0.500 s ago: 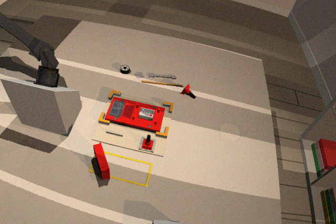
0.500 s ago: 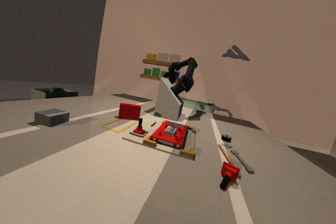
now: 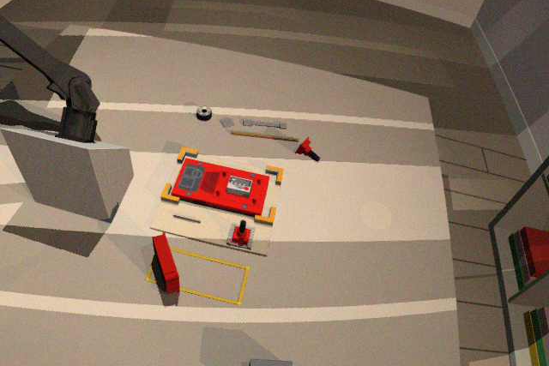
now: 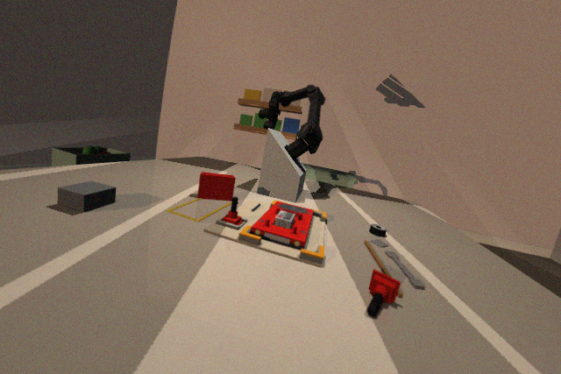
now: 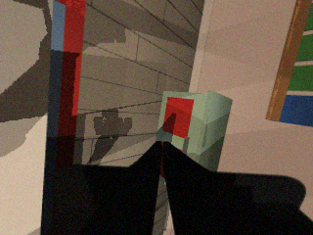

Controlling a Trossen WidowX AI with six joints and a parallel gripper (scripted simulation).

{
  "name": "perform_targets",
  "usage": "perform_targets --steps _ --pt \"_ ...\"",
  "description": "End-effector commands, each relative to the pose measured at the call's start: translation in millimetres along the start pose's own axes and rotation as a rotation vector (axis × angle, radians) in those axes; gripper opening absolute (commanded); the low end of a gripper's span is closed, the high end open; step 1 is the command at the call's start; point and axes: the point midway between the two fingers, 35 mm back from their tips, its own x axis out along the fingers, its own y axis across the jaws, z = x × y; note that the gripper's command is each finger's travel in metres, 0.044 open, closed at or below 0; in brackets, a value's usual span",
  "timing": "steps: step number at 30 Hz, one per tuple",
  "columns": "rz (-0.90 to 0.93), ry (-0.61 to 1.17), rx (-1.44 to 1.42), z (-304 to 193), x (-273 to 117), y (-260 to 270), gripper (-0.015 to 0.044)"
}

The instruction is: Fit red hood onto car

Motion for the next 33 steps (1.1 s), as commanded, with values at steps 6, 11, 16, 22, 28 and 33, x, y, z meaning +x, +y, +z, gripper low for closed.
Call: perform_targets --steps 6,11,16,22,28,33 --pt "-0.015 -0.206 -0.247 77 -61 31 0.0000" --pt "-0.035 -0.312 -0.408 117 -102 54 0.0000" --pt "-0.057 -0.412 -0.577 152 -142 82 0.0000" --pt "-0.096 -0.528 -0.808 188 -192 122 0.0000" --pt "-0.138 -0.637 -1.045 214 -241 170 0.0000" --pt "-0.174 -0.723 -1.246 229 -280 214 0.0000"
